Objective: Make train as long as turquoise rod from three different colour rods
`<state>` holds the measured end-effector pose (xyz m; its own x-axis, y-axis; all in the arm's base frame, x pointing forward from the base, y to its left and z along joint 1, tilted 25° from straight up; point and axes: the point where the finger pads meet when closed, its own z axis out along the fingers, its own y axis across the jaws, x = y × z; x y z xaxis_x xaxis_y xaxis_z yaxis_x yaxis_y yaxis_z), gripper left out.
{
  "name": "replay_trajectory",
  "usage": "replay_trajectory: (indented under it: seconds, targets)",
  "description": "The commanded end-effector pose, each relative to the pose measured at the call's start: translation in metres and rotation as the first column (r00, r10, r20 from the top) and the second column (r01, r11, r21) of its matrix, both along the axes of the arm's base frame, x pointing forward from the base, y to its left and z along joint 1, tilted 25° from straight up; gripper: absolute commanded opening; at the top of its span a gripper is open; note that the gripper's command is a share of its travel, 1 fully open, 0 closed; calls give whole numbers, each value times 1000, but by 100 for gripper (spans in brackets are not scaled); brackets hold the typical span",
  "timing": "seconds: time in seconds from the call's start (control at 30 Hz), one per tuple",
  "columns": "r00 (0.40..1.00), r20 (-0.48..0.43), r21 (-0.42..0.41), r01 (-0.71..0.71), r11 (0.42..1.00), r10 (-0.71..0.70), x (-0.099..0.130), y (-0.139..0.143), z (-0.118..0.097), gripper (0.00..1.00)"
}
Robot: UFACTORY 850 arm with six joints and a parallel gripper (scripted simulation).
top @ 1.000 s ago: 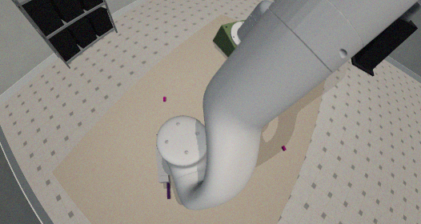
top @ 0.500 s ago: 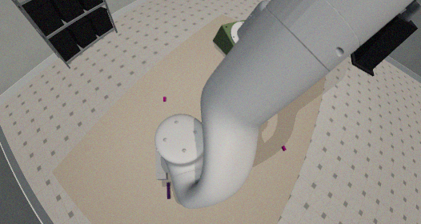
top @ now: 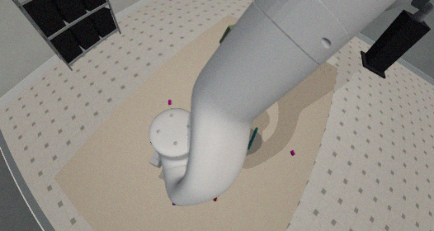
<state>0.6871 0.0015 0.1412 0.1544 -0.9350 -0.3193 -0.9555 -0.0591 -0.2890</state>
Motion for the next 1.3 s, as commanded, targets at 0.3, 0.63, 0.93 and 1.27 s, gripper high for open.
replay_trajectory:
  seconds: [0.3, 0.63, 0.93, 1.27]
  targets:
    - [967, -109, 41, 234, 971, -229, 0, -12, -4, 100]
    - [967, -109, 41, 234, 971, -229, 0, -12, -4, 100]
    - [967, -109, 41, 234, 971, -229, 0, -12, -4, 100]
    - [967, -109, 41, 234, 971, -229, 0, -12, -4, 100]
